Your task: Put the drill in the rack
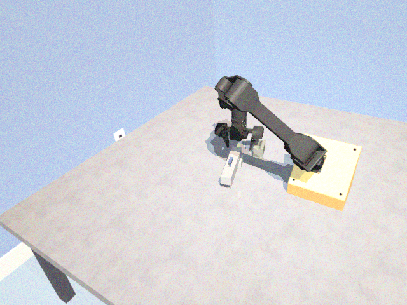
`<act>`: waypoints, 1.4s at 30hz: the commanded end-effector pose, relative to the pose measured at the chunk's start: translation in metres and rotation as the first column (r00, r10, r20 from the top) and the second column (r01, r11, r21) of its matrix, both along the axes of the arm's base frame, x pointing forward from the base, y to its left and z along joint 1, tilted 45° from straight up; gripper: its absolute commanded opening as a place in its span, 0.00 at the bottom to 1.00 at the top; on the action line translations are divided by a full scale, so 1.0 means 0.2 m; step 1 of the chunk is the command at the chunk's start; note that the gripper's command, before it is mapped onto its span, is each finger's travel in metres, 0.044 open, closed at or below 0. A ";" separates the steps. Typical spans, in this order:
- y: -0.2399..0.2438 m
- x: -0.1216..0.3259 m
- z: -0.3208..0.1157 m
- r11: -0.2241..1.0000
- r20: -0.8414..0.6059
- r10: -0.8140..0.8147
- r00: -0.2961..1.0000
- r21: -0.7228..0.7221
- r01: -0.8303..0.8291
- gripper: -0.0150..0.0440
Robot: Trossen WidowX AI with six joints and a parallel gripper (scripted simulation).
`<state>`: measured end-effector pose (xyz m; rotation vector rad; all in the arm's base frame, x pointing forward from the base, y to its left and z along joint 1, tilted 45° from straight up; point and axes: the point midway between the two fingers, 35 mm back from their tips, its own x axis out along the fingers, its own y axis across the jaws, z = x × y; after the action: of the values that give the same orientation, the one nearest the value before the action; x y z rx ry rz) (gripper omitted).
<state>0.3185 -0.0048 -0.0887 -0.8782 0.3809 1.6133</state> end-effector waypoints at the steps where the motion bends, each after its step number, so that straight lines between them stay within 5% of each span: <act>1: 0.01 -0.01 0.00 1.000 -0.004 -0.003 1.000 0.005 0.003 1.00; 36: 0.06 -0.03 0.01 1.000 -0.005 -0.003 1.000 0.005 0.003 1.00; 42: 0.05 -0.02 0.02 1.000 0.000 0.000 1.000 0.001 0.000 0.73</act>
<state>0.3142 0.0046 -0.0857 -0.8781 0.3801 1.6132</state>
